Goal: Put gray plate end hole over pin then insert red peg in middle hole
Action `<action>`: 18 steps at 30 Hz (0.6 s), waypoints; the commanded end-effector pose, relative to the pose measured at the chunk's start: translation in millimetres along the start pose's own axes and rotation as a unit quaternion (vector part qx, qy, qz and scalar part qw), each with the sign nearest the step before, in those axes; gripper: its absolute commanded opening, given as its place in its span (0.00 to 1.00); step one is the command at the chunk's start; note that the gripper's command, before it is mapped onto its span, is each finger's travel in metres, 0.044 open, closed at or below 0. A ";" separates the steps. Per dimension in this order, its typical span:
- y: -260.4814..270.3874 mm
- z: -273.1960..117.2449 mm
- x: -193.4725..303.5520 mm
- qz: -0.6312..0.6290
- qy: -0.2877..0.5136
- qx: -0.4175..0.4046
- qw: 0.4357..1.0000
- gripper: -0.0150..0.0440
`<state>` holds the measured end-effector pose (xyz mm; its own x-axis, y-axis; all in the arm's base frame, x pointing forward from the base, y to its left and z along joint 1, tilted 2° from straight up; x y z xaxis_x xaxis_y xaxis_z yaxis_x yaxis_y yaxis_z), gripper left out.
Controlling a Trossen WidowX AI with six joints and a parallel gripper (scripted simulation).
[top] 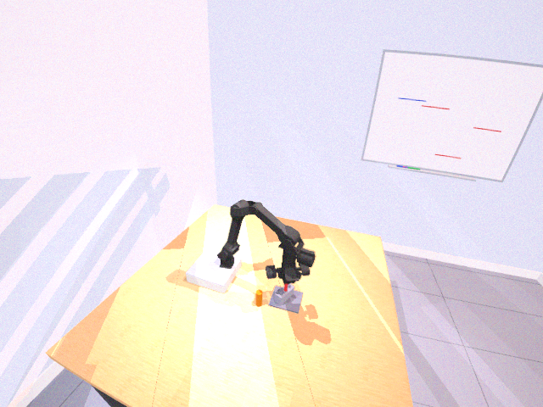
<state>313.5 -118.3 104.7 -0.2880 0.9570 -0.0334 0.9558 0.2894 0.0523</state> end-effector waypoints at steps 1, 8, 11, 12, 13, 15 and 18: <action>-0.3 0.3 0.2 0.000 0.000 0.000 1.000 0.25; -2.4 1.8 0.4 0.000 0.000 0.000 1.000 0.25; -2.7 2.1 0.7 0.000 0.000 0.000 1.000 0.25; -2.8 2.3 0.8 0.000 0.000 0.000 1.000 0.25; -2.7 2.4 0.8 0.000 0.000 0.000 1.000 0.25; -2.6 2.7 0.8 0.000 0.000 0.000 1.000 0.25; -2.2 2.0 0.6 0.001 0.000 0.000 1.000 0.25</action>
<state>311.3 -118.4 102.5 -0.2854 0.9578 -0.0335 0.9565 0.2869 0.0523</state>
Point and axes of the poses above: the point midway between the two fingers, 35 mm back from their tips, its own z axis out along the fingers, its own y axis across the jaws, x = y × z, the point moved 1 cm from there along -z, back along the fingers, and after that the axes turned 1 degree about -z, right-handed, at the moved point
